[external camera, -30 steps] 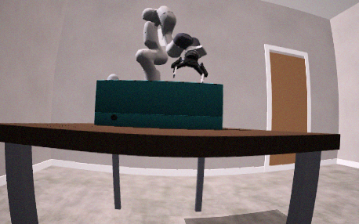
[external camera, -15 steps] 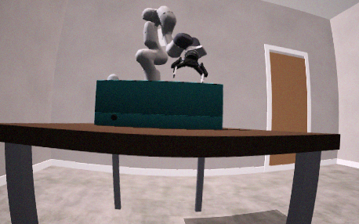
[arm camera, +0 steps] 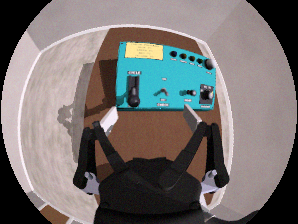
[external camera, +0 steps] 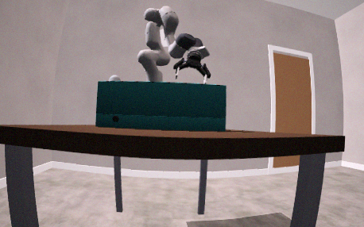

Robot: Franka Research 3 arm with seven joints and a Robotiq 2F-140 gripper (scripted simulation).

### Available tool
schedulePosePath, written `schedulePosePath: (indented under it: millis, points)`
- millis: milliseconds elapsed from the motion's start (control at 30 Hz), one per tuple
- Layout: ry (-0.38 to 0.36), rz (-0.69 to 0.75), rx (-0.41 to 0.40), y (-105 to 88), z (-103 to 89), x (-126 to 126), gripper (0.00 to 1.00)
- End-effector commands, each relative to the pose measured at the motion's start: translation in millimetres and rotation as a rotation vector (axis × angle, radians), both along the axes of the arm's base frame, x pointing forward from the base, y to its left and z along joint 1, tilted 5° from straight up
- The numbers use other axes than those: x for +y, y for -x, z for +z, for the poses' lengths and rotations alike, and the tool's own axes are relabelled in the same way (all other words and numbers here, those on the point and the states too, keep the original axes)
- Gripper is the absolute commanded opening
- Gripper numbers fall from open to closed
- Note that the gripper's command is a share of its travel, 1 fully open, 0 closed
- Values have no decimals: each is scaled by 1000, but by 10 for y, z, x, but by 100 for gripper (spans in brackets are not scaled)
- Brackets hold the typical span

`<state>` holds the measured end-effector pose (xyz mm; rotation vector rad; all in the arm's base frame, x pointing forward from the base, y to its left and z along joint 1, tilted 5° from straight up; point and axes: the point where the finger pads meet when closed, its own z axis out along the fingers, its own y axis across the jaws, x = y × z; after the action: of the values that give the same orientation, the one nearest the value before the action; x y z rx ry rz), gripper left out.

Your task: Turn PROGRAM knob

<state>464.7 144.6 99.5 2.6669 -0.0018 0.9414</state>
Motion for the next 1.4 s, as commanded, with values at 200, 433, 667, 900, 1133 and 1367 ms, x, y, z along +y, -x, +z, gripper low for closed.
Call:
schedulePosePath:
  millis: [200, 433, 667, 900, 1133, 1367]
  points:
    - [3, 4, 3, -4, -7, -8, 100]
    - [4, 4, -1, -41, 13, -99, 100]
    - [11, 1, -22, -201, 185, -1295, 100]
    - [4, 2, -1, 209, 191, -2390, 100]
    - [4, 2, -1, 209, 191, -2390, 100]
    - [4, 2, -1, 209, 191, -2390, 100]
